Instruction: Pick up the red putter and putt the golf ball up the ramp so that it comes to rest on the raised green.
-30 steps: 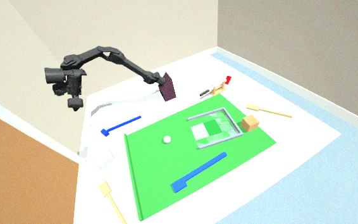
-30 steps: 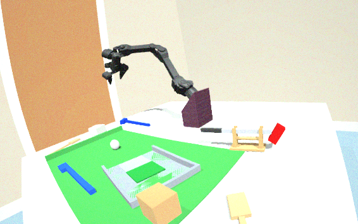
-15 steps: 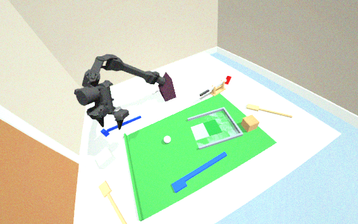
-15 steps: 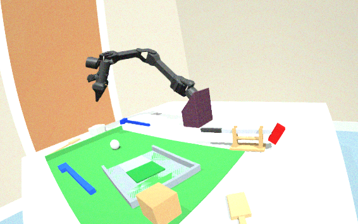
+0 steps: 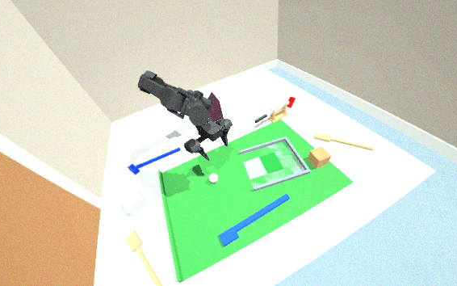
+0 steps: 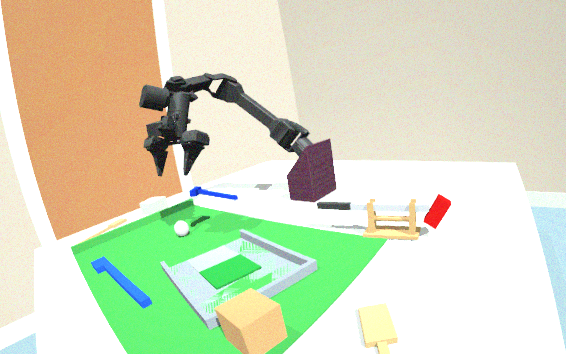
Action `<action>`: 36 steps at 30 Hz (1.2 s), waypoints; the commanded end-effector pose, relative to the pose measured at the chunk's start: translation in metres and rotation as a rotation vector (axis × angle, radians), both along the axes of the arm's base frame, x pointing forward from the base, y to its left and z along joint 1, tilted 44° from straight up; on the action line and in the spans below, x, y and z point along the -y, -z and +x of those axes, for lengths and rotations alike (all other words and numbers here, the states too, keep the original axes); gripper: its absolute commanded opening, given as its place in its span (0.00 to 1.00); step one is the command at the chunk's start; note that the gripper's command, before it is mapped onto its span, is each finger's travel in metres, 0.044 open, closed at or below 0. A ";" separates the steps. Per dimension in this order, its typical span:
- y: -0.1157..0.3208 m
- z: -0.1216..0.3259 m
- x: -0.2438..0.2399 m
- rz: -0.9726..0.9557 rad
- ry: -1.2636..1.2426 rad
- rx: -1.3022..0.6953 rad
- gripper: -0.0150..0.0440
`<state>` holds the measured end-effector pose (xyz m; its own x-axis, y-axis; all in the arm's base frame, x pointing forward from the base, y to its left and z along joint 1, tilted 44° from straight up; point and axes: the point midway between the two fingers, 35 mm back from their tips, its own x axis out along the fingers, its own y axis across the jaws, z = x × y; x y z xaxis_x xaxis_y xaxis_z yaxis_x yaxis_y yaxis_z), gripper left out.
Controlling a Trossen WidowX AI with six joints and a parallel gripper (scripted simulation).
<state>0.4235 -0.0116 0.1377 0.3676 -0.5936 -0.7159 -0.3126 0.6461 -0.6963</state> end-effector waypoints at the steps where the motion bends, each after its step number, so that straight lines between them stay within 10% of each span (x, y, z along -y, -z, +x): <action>1: 0.057 -0.011 -0.043 0.001 -0.173 -0.188 1.00; 18: 0.262 -0.177 -0.166 -0.068 -0.904 -1.006 1.00; 36: 0.293 -0.183 -0.146 -0.074 -0.927 -1.037 1.00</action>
